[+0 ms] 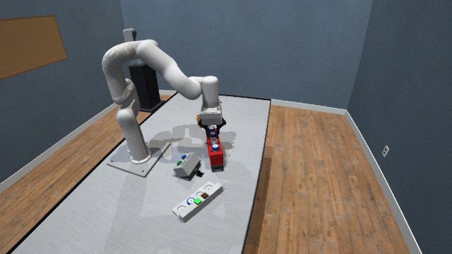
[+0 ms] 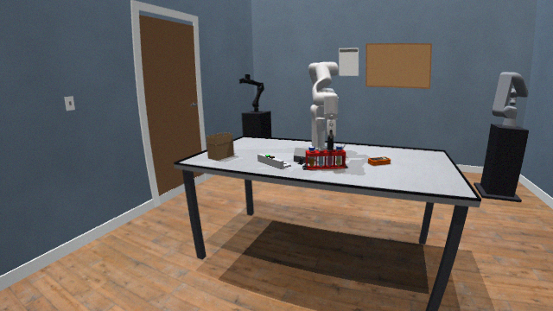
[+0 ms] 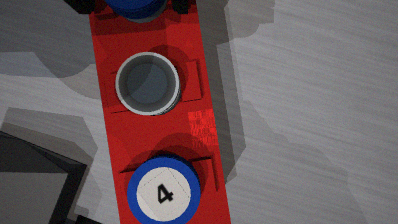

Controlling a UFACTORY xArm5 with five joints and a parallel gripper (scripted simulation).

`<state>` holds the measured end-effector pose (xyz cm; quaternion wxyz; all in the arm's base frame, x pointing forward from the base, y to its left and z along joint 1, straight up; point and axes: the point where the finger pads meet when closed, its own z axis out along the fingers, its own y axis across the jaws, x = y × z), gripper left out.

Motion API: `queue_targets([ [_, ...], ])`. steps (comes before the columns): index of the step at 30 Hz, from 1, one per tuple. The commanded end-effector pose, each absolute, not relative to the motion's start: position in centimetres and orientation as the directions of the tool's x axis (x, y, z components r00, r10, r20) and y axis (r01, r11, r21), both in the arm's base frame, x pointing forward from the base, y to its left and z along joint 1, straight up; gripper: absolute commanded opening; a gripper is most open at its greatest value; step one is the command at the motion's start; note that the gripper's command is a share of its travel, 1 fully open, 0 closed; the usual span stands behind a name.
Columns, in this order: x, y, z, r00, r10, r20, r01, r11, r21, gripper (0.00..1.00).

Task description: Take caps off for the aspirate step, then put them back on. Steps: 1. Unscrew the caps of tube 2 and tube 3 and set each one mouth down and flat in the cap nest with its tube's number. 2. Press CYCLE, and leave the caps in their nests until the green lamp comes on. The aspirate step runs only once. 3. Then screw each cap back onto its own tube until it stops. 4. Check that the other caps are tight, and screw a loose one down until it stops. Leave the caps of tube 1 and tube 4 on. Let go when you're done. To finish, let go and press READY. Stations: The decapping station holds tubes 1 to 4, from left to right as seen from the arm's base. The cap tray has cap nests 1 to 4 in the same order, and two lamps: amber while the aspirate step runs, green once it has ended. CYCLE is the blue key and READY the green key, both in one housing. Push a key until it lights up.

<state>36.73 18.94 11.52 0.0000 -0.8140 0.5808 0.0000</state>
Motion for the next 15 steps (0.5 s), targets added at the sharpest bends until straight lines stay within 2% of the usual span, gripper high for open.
queue_targets([
  [1, 36.84, 19.0, 11.66, 0.573, -0.819, 0.001, -0.819, -0.573, -0.004, 0.46],
  [5, 36.84, 19.0, 11.66, 0.724, -0.689, 0.001, -0.689, -0.724, -0.004, 0.46],
  [14, 36.84, 19.0, 11.66, 0.73, -0.684, 0.001, -0.684, -0.73, -0.004, 0.46],
  [15, 36.84, 19.0, 11.66, 0.73, -0.684, 0.001, -0.684, -0.73, -0.004, 0.0],
])
